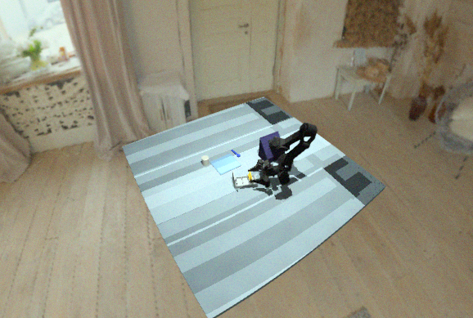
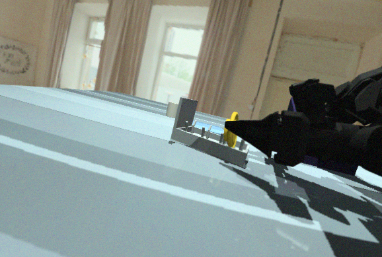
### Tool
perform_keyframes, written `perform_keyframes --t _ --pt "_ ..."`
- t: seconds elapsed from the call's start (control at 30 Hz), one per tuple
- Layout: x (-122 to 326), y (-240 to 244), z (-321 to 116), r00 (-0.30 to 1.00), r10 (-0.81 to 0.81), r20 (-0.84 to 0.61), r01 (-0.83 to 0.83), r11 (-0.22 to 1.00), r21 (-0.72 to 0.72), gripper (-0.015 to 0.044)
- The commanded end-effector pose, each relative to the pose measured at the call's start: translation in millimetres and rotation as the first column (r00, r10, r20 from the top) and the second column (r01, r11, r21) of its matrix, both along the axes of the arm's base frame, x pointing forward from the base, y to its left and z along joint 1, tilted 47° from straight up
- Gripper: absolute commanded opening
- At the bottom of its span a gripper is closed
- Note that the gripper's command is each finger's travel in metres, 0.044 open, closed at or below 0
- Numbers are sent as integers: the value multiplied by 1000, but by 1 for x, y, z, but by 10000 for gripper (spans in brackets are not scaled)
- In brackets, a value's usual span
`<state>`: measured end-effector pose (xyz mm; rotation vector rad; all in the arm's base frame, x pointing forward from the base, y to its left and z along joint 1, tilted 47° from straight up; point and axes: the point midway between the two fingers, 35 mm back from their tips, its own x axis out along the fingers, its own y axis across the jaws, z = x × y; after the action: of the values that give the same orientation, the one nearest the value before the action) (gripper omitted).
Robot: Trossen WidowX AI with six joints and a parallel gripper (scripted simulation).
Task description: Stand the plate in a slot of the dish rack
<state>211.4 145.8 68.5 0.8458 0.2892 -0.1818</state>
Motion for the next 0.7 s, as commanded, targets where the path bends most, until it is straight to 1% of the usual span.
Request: perform_keyframes --t 0.0,0.4,0.6,0.67 --pt "7 -10 17 1000 -10 -3 10 1000 5 400" --pt "17 -75 80 1000 -18 9 18 999 -31 400" --pt "19 -79 83 1000 -17 11 17 999 -39 400" --pt "21 -80 81 1000 -11 -14 10 997 -78 400"
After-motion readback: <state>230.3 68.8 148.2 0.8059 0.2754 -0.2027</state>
